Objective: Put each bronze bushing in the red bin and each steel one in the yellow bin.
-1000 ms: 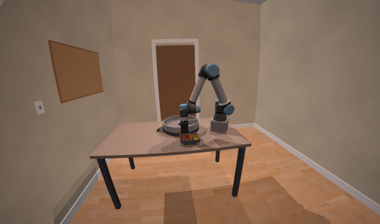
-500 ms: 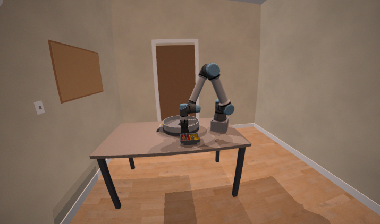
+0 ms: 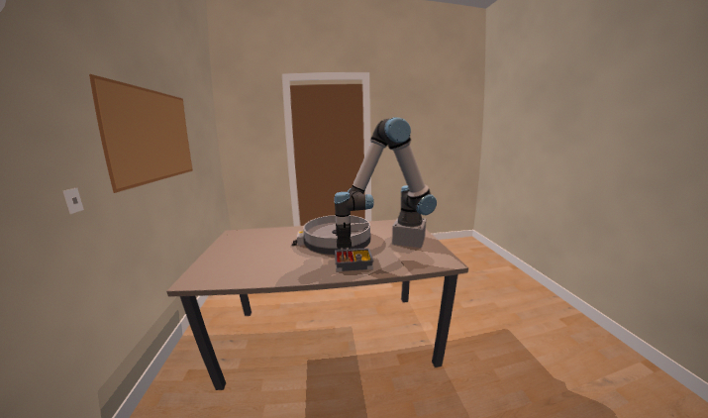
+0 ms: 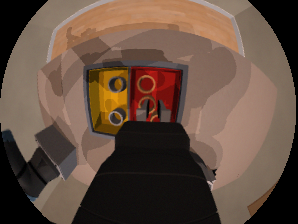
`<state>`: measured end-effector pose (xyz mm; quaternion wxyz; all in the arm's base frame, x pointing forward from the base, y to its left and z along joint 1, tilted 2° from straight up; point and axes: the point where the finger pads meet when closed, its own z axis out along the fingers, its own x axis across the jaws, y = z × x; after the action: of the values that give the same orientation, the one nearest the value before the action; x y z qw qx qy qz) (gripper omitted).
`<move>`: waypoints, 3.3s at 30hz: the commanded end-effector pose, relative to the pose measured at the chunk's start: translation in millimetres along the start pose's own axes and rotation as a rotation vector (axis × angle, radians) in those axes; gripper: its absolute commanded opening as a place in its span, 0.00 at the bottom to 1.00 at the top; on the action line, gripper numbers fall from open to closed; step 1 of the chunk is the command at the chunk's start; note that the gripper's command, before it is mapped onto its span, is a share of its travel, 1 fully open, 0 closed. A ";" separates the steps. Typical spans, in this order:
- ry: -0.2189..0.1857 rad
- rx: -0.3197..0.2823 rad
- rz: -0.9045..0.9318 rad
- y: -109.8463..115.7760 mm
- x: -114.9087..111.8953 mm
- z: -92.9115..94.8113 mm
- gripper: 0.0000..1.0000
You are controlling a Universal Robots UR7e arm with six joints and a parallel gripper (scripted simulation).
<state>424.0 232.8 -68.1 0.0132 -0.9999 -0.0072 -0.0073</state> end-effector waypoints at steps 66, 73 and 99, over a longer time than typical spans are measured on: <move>0.001 0.000 0.000 -0.1 0.3 -132.1 0.42; 0.001 0.000 0.000 -0.1 0.3 -132.1 0.42; 0.002 0.000 0.000 -0.2 0.4 -130.9 0.42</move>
<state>422.1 229.4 62.2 0.0133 -0.9999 -0.0072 -0.0076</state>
